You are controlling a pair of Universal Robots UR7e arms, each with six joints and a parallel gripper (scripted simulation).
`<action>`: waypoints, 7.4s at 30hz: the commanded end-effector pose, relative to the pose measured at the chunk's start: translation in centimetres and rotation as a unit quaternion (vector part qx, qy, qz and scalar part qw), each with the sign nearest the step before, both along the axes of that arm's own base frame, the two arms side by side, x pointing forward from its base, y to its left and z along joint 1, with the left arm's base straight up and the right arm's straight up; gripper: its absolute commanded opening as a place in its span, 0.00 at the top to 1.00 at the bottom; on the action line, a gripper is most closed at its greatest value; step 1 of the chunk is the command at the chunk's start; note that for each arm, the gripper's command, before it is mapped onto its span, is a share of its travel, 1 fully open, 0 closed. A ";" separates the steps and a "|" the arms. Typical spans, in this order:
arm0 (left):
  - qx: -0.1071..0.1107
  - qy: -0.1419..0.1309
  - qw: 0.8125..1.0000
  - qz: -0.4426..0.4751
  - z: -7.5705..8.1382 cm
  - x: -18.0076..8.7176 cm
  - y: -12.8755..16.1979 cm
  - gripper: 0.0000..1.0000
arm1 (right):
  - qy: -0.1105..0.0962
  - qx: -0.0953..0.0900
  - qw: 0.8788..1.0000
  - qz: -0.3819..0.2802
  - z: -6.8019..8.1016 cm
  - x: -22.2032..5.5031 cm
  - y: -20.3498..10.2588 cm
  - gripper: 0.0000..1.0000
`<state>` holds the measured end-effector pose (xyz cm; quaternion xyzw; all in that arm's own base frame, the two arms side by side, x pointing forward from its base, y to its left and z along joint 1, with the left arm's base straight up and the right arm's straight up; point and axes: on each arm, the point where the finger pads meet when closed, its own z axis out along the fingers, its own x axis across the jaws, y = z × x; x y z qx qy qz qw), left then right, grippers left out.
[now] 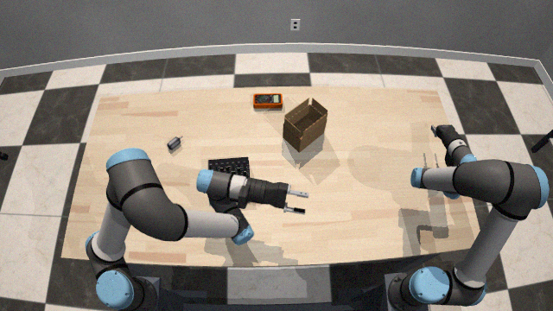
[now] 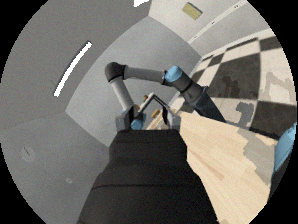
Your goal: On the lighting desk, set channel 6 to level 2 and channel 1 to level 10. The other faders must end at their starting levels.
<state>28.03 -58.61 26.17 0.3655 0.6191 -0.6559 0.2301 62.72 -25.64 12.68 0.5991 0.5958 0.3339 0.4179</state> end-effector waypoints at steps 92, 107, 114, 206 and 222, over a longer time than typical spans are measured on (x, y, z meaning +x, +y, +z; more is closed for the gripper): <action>-0.001 -0.001 1.000 0.000 0.1 0.0 0.0 0.00 | 0.259 0.262 0.822 -0.433 1.6 -39.2 -24.3 0.00; -0.001 -0.001 1.000 0.000 0.1 0.0 0.0 0.00 | 0.299 0.345 0.714 -0.531 3.5 -52.7 -21.6 0.00; -0.001 -0.001 1.000 0.000 0.1 0.0 0.0 0.00 | 0.312 0.378 0.663 -0.565 4.4 -57.8 -19.2 0.00; 0.288 0.484 0.772 0.294 -4.6 17.0 -0.9 0.00 | 0.326 0.424 0.587 -0.607 6.0 -64.3 -14.7 0.00; 0.334 0.594 0.591 0.431 -7.1 20.4 4.7 0.00 | 0.326 0.424 0.587 -0.607 6.0 -64.3 -14.7 0.00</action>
